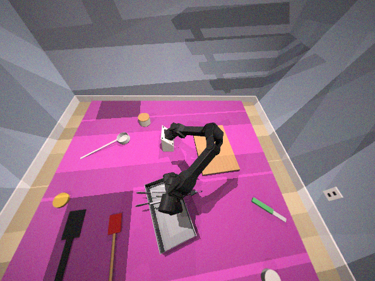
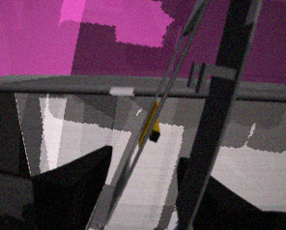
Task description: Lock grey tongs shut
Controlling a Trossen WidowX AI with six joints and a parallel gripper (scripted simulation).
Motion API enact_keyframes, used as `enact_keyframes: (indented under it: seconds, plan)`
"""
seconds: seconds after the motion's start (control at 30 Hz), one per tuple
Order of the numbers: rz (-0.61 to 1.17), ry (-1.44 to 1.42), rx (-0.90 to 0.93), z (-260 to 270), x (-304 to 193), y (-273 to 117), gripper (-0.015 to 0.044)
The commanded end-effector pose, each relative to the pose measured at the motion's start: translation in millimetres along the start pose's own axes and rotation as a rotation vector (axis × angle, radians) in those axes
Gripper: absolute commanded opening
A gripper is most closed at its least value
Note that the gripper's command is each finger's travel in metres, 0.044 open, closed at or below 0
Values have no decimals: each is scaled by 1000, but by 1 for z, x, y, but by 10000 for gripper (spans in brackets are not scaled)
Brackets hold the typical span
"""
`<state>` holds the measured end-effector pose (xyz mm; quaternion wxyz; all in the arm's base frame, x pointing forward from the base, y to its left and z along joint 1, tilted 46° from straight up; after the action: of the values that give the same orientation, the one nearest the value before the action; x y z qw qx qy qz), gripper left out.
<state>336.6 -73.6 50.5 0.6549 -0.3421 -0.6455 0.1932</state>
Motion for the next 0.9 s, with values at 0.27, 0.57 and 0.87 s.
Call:
enact_keyframes:
  seconds: [0.27, 0.57, 0.87]
  plan:
    - [1, -3, -2, 0, 0, 0, 127]
    - [1, -3, -2, 0, 0, 0, 67]
    - [1, -3, -2, 0, 0, 0, -91]
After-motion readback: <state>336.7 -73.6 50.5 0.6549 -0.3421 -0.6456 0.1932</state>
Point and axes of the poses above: the point midway between the two fingers, 35 mm back from their tips, its own y axis out along the fingers, its own z axis across the jaws, x = y × z, the point moved 7 cm from there along -y, back along the fingers, and after that the axes turned 10 degrees about y, right-handed, at the moved point
